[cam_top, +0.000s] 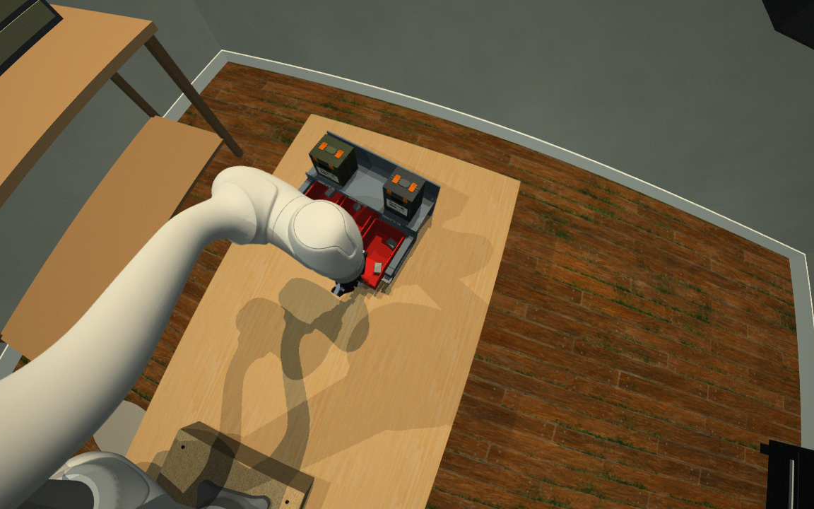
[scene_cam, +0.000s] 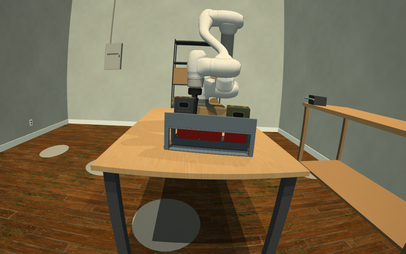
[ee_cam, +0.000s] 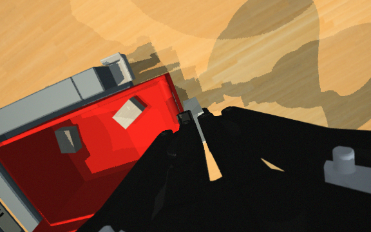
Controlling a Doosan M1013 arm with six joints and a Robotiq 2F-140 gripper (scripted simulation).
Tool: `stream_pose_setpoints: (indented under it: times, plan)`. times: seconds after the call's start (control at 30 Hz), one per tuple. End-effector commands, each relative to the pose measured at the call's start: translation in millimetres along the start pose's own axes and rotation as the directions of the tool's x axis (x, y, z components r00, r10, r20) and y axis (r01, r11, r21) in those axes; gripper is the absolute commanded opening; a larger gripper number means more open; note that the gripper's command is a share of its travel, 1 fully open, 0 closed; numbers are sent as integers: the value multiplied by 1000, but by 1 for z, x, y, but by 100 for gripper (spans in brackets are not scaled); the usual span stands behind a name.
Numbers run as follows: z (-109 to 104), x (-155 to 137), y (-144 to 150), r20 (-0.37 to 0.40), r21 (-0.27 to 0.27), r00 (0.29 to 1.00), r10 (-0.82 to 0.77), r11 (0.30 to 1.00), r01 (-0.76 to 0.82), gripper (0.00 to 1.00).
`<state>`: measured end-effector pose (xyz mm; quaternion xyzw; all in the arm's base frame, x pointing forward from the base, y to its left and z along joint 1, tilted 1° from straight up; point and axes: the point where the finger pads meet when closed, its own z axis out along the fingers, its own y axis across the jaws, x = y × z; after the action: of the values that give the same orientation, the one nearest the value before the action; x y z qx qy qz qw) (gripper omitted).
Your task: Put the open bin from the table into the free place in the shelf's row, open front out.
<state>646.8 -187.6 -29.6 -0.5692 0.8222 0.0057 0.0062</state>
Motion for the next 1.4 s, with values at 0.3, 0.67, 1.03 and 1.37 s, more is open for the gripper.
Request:
stream_pose_setpoints:
  times: [0.3, 0.67, 1.03, 1.37]
  plan:
    - [0, 0, -1, 0, 0, 1000, 0, 1000, 0, 0]
    - [0, 0, -2, 0, 0, 1000, 0, 1000, 0, 0]
    - [0, 0, -5, 0, 0, 1000, 0, 1000, 0, 0]
    - [0, 0, -9, 0, 0, 1000, 0, 1000, 0, 0]
